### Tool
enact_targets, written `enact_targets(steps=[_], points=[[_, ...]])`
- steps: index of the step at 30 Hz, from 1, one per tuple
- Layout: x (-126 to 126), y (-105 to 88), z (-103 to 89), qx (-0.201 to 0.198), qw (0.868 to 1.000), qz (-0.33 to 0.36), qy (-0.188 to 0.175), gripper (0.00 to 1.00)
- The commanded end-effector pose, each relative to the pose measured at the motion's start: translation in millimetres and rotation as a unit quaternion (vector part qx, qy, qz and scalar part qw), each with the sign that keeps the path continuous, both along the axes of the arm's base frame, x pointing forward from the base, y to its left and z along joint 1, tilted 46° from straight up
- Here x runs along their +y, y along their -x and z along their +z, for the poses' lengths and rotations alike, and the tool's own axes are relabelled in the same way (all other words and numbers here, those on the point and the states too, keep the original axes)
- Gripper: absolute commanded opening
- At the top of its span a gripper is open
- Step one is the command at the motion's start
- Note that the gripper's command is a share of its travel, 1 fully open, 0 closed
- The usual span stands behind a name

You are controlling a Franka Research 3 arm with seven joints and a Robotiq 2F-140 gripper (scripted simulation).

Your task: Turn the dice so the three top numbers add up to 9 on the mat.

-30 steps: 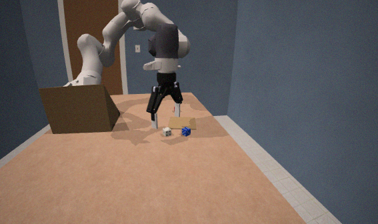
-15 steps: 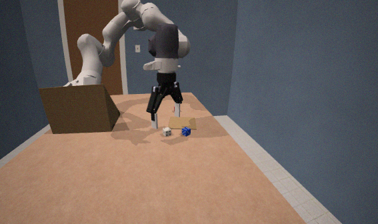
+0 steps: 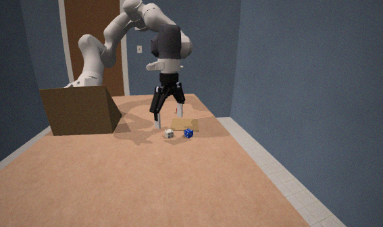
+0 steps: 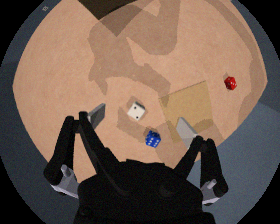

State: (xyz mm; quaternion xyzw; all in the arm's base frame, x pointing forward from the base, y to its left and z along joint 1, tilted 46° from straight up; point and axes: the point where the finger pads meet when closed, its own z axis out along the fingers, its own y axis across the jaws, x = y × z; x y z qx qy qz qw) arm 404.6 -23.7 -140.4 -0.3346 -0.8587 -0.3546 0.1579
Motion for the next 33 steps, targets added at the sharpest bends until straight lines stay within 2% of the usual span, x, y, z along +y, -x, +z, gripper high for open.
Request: enact_targets(steps=[1, 10, 12, 27, 29, 33], points=[[10, -5.8, 9.2, 0.001, 1.0, -0.003, 0.001, 1.0], [50, -21.2, 49.0, 0.001, 1.0, -0.003, 0.001, 1.0], [50, -21.2, 49.0, 0.001, 1.0, -0.003, 0.001, 1.0], [139, -55.8, 138.2, 0.001, 1.0, -0.003, 0.001, 1.0], [139, -55.8, 138.2, 0.001, 1.0, -0.003, 0.001, 1.0], [159, -63.7, 158.6, 0.001, 1.0, -0.003, 0.001, 1.0]])
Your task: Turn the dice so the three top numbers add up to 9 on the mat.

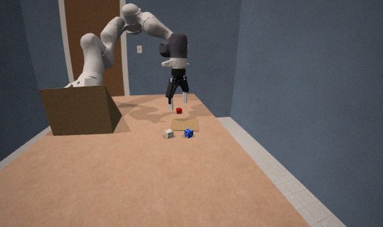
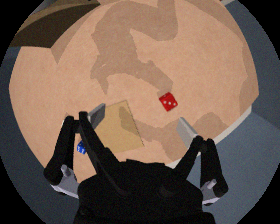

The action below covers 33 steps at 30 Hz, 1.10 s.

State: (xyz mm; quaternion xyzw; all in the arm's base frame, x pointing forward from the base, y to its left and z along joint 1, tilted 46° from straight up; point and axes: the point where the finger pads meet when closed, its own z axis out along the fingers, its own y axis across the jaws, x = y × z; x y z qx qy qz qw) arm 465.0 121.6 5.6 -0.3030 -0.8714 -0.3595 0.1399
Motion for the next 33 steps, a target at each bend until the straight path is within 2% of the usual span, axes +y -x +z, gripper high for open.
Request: enact_targets(steps=[1, 10, 33], points=[[18, -5.1, 17.0, 0.031, 0.999, -0.027, 0.0, 1.0], [41, -14.0, 40.1, 0.031, 0.999, -0.027, 0.0, 1.0], [43, -14.6, 41.6, 0.031, 0.999, -0.027, 0.0, 1.0]])
